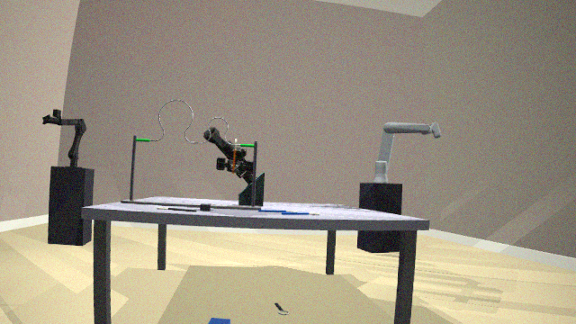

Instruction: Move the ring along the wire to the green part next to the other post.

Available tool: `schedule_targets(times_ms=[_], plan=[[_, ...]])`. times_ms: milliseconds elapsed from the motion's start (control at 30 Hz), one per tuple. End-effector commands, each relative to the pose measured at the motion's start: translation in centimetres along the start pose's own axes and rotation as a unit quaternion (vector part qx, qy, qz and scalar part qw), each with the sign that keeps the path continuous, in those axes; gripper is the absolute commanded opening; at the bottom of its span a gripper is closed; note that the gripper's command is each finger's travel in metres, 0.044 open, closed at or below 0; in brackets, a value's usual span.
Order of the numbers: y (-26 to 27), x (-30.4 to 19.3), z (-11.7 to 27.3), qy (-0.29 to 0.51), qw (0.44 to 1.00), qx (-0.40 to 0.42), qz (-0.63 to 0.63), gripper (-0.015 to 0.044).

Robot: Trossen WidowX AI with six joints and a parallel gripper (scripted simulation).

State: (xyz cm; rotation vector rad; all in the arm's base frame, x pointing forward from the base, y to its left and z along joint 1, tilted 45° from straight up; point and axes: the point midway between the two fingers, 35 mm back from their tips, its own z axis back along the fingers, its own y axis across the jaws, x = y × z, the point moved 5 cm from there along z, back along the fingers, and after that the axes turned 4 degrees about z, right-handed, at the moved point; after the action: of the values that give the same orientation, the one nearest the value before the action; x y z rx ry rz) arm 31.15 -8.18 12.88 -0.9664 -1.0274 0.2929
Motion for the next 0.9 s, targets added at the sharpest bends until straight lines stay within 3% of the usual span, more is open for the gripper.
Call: schedule_targets(times_ms=[0, 867], plan=[[0.6, -0.1, 0.0, 0.003, 1.0, 0.004, -0.005, -0.015], [3.3, 0.1, 0.4, 0.003, 1.0, 0.007, -0.011, -0.015]])
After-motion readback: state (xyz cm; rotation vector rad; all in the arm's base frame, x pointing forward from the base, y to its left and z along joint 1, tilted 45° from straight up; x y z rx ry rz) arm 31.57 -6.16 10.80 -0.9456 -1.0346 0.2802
